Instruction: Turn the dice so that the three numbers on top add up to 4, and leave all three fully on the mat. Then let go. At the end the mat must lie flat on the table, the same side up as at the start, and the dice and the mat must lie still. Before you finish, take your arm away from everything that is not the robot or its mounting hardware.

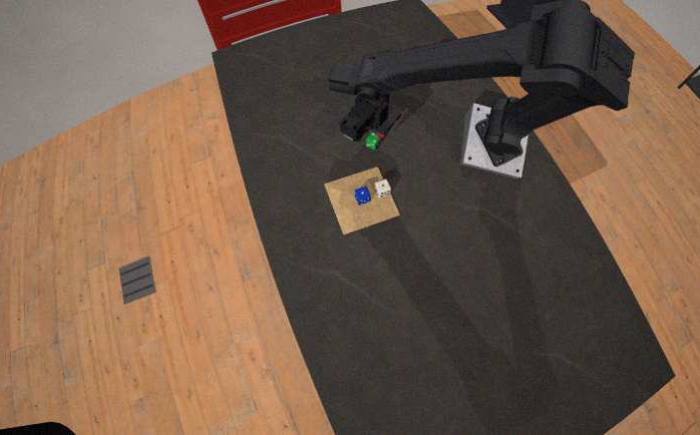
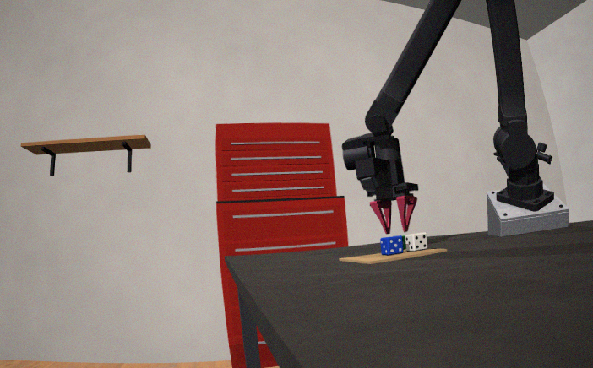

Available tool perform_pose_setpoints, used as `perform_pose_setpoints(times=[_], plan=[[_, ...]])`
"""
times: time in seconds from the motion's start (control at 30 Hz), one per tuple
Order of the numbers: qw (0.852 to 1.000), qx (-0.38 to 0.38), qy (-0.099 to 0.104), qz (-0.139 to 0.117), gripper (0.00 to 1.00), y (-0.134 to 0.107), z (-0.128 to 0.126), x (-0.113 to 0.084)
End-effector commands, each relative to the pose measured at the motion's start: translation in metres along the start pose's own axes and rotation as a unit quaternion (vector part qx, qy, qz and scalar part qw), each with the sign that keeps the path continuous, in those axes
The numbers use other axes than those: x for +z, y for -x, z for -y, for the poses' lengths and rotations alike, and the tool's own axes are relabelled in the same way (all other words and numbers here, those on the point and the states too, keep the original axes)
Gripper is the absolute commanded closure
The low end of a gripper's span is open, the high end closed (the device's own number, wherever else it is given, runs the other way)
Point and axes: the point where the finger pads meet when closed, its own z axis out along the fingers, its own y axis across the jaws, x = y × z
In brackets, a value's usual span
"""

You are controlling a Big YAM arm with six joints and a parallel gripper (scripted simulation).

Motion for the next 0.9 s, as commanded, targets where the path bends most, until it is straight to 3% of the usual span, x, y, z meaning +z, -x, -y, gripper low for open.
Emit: perform_pose_setpoints(times=[0.0, 0.87], plan=[[1.000, -0.003, -0.012, 0.007, 0.55, 0.0048, 0.0025, -0.0065], [1.000, -0.004, -0.013, 0.007, 0.55, 0.0066, 0.0046, -0.0068]])
